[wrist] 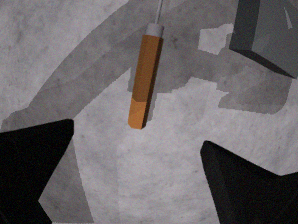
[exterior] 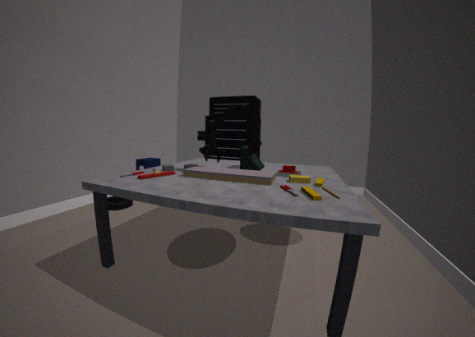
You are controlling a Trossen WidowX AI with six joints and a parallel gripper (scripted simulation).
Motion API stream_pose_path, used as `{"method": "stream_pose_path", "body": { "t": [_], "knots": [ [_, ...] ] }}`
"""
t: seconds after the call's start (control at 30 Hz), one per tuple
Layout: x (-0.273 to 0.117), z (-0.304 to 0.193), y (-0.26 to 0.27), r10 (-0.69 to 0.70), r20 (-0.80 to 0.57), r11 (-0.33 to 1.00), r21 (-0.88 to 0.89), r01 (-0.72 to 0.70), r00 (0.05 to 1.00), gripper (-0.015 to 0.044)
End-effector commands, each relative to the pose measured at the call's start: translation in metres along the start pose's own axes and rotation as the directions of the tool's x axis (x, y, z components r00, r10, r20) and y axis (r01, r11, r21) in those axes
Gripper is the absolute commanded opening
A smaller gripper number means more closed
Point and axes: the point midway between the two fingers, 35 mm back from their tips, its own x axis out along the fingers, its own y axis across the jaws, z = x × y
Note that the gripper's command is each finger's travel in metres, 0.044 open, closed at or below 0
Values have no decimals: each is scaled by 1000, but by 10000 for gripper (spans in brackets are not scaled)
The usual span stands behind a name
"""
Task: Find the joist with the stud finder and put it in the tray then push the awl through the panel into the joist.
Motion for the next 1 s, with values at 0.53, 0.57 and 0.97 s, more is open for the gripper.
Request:
{"method": "stream_pose_path", "body": {
  "t": [0.53, 0.57, 0.97],
  "knots": [
    [37, 1, 2, 13, -7, 1000, 5, -13, 1000, 440],
    [38, 1, 2, 13, -7, 1000, 5, -13, 1000, 440],
    [50, 1, 3, 14, -7, 1000, 4, -14, 1000, 440]
  ]
}}
